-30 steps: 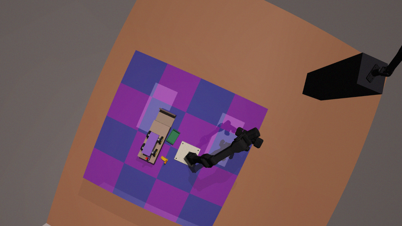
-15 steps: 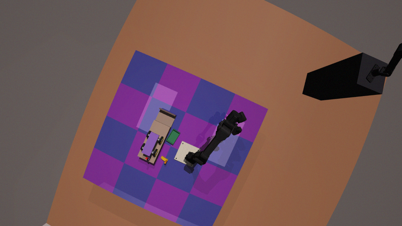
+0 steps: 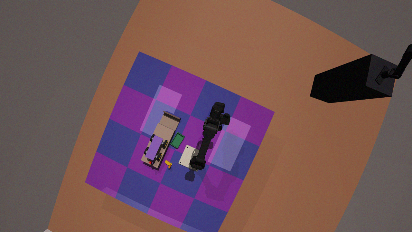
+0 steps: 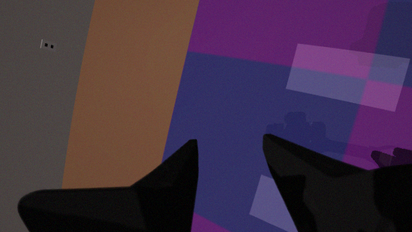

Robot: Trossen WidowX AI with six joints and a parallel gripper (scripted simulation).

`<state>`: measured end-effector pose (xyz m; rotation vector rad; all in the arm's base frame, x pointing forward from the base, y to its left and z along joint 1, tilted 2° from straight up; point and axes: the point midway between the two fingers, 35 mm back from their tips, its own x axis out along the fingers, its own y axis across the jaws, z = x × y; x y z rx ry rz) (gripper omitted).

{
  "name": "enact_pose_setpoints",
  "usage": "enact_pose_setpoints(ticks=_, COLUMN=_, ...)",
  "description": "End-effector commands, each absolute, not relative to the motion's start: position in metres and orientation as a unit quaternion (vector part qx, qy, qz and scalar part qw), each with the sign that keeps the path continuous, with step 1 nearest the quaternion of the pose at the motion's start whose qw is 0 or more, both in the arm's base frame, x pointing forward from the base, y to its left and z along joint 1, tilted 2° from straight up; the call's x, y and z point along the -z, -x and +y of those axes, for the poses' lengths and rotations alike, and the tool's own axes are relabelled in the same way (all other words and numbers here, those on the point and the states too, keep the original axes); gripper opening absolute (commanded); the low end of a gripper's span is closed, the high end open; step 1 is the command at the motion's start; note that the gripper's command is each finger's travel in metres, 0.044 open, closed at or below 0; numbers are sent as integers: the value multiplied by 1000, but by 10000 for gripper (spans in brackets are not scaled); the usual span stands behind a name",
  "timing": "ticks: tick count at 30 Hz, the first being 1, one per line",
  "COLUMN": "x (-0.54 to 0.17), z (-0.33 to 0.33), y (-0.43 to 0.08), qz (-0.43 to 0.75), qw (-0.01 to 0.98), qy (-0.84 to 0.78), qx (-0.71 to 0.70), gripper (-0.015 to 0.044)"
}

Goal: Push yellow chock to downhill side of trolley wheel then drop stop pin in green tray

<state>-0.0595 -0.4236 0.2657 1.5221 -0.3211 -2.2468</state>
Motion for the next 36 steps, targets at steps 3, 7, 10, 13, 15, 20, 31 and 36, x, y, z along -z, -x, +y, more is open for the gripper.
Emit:
enact_pose_setpoints(ticks=3, x=-263, z=-416, y=10, qz=7, qw=305, qy=-534, qx=789, gripper=190)
enact_pose_setpoints(ticks=7, x=-260, z=-409, y=-20, qz=83, qw=368, qy=-517, qx=769, gripper=190)
enact_pose_setpoints(ticks=10, x=-258, z=-402, y=-42, qz=138, qw=413, qy=-500, qx=749, gripper=190)
enact_pose_setpoints(ticks=13, x=-256, z=-394, y=-63, qz=191, qw=457, qy=-479, qx=725, gripper=190)
enact_pose_setpoints(ticks=15, x=-255, z=-388, y=-77, qz=226, qw=486, qy=-463, qx=706, gripper=190)
enact_pose_setpoints(ticks=20, x=-251, z=-372, y=-109, qz=306, qw=552, qy=-417, qx=654, gripper=190)
enact_pose_setpoints(ticks=31, x=-243, z=-325, y=-172, qz=455, qw=674, qy=-286, qx=507, gripper=190)
enact_pose_setpoints(ticks=36, x=-239, z=-299, y=-198, qz=512, qw=719, qy=-210, qx=421, gripper=190)
